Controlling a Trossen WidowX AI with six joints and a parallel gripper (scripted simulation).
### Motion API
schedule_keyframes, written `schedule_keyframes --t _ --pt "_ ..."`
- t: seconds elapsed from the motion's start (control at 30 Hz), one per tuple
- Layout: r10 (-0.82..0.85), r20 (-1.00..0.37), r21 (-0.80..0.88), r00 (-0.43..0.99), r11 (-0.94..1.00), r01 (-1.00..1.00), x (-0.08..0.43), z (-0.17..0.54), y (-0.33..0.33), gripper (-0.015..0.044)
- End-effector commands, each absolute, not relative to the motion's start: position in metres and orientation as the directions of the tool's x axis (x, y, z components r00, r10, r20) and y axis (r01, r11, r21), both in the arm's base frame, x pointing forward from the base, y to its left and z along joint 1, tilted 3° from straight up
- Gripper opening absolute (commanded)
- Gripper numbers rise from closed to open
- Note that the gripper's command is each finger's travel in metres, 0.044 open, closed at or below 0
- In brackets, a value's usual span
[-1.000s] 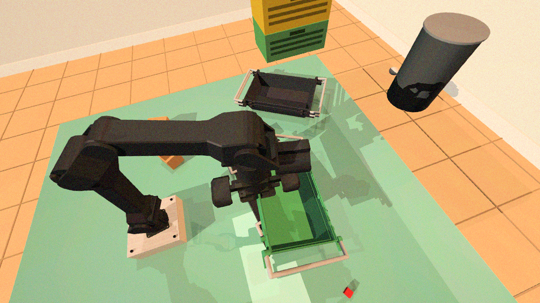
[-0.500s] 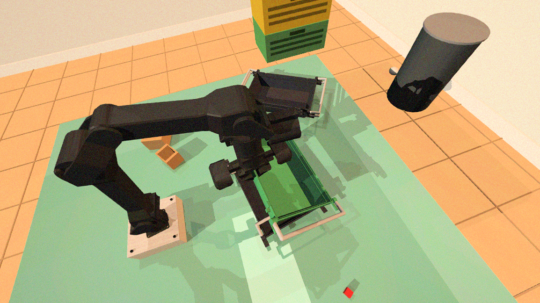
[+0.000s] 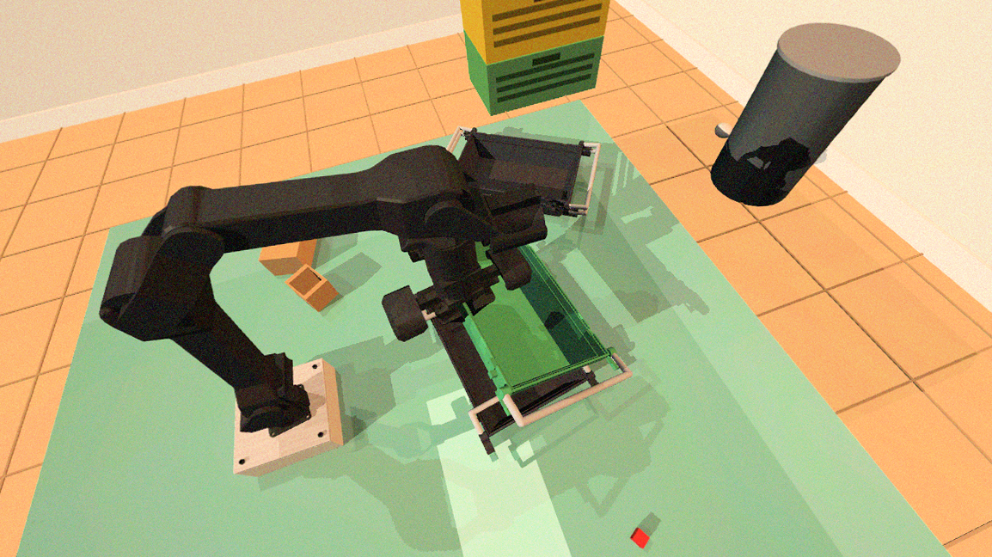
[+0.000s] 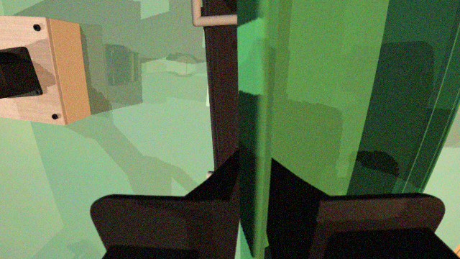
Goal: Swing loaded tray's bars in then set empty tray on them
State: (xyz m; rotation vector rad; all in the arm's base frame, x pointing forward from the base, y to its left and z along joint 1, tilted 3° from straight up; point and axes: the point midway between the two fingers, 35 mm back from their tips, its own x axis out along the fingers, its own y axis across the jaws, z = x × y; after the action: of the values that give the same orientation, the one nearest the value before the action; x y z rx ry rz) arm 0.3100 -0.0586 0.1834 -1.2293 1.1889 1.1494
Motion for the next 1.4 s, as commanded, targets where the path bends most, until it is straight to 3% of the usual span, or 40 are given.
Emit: schedule_keyframes --t 0.0,1.37 --pt "-0.017 -0.997 -0.074 0.074 0.014 -0.997 0.3107 0.1878 -0.0584 0.0000" --pt "-0.017 -0.997 -0.074 0.074 0.014 -0.997 0.3109 0.1788 -0.0596 0.0000"
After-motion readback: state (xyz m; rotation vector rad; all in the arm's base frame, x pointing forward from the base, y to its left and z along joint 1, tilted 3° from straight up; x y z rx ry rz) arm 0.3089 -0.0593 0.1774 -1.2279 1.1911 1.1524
